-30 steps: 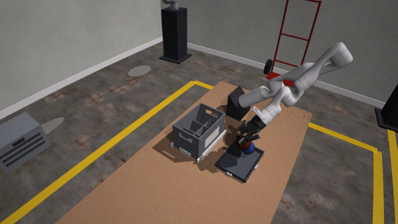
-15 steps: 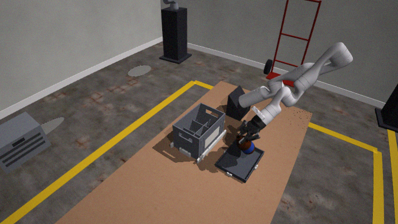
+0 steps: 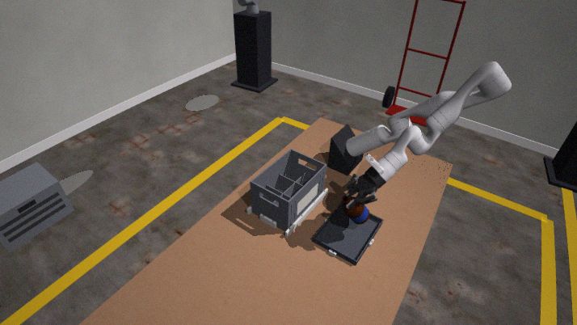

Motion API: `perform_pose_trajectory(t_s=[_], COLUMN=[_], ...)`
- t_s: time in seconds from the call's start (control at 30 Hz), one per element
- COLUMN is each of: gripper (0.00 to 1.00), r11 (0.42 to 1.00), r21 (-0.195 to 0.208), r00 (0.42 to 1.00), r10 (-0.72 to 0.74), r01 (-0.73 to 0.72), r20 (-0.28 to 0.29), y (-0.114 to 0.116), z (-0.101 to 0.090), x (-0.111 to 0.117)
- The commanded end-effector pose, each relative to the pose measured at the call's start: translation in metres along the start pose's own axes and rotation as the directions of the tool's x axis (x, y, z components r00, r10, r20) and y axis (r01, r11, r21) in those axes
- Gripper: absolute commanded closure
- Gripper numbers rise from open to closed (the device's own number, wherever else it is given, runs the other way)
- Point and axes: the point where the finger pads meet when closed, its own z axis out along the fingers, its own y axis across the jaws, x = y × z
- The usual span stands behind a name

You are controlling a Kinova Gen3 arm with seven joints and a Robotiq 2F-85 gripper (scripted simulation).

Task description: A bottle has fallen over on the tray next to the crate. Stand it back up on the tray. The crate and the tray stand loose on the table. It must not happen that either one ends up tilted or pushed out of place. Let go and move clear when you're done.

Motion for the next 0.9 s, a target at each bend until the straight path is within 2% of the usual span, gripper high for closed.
perform_pose_trajectory(t_s=[0.0,0.37,0.87], gripper=[1.0,1.0,1.0], r11=[1.0,1.0,1.0], r21=[0.002,0.013,0.022], r00=[1.0,1.0,0.997], r10=[-0.001,0.002,0.006], r01=[0.001,-0.002,-0.005], r20=[-0.001,-0.016,-0.073], y=[-0.0011,-0.0047,-0.008], z=[0.0002,0.0017,0.0031], x=[-0.0011,-0.0044,-0.007])
